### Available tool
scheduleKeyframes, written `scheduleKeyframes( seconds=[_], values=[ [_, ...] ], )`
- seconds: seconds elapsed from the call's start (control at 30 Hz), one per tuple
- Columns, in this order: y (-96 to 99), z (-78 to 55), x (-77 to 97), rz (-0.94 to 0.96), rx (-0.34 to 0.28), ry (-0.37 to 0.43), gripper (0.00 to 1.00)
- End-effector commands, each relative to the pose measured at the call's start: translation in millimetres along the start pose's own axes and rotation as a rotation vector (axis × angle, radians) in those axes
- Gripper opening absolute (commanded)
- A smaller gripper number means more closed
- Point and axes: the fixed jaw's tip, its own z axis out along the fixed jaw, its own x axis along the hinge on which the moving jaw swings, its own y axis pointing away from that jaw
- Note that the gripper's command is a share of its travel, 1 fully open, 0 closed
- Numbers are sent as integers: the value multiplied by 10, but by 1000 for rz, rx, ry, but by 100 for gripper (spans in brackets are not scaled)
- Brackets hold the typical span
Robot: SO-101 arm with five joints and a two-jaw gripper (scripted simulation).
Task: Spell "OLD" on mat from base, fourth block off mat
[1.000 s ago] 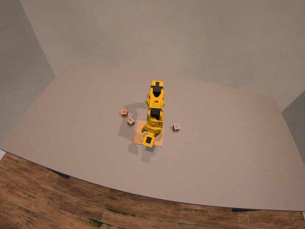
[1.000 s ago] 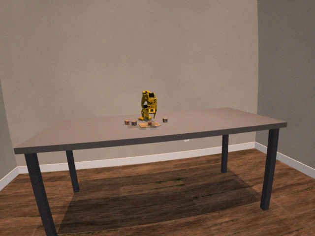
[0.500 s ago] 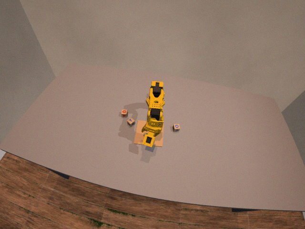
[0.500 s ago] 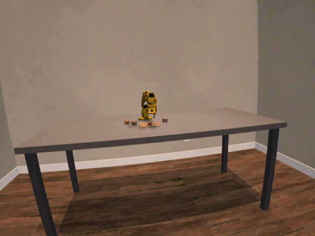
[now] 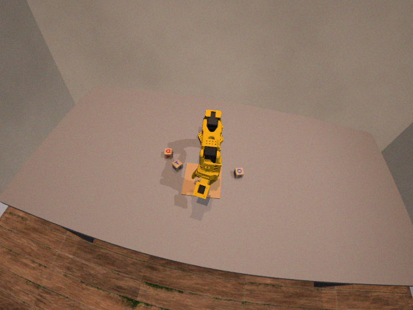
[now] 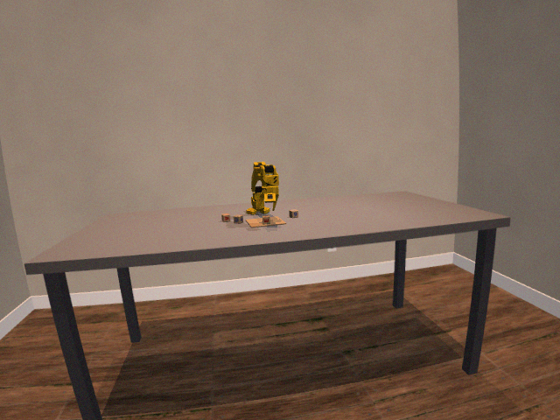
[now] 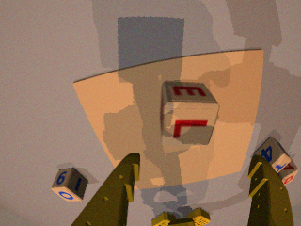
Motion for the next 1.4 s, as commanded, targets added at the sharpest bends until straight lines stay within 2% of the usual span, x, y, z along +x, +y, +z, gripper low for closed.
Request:
scheduleKeyframes(
  seconds=[0.0, 0.37, 0.87, 1.37],
  values=[
    [8, -160, -73, 0, -22, -81, 35],
    [11, -85, -88, 0, -22, -81, 35],
    [17, 147, -108, 0, -22, -81, 35],
    [17, 231, -107, 0, -22, -81, 35]
  ],
)
